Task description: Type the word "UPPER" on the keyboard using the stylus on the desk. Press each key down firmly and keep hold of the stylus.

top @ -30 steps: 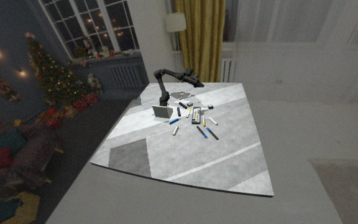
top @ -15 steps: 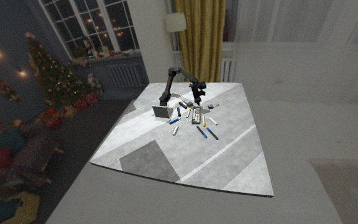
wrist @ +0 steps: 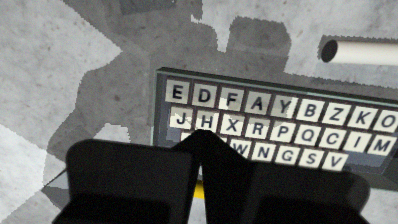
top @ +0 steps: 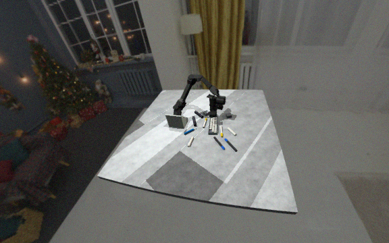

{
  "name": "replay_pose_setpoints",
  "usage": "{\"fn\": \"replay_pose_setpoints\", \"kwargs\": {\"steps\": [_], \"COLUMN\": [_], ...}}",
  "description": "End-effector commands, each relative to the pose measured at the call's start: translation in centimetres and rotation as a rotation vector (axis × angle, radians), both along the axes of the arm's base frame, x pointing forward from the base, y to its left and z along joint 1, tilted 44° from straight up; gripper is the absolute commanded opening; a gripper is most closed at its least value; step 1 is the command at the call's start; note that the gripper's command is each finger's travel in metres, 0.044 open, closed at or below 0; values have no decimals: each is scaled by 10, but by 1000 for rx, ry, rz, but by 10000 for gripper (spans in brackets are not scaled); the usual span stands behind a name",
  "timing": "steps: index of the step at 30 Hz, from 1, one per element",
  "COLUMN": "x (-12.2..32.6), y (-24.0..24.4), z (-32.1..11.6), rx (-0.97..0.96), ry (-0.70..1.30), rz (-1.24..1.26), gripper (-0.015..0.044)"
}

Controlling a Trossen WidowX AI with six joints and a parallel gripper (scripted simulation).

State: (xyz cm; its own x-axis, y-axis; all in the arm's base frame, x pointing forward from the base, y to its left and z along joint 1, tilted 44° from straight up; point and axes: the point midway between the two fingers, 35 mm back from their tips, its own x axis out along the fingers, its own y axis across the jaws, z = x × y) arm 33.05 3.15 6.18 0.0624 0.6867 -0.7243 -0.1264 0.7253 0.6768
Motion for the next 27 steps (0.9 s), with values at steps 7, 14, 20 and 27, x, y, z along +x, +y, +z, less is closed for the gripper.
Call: {"fn": "replay_pose_setpoints", "kwargs": {"steps": [7,14,20,27], "x": [9,9,10,18], "y": [-51,-51,-53,-103], "z": [-49,-49,-51,-97], "rx": [4,4,3,-1], "ry": [3,3,3,2], "rz": [3,3,3,3], "gripper": [0,0,0,0]}}
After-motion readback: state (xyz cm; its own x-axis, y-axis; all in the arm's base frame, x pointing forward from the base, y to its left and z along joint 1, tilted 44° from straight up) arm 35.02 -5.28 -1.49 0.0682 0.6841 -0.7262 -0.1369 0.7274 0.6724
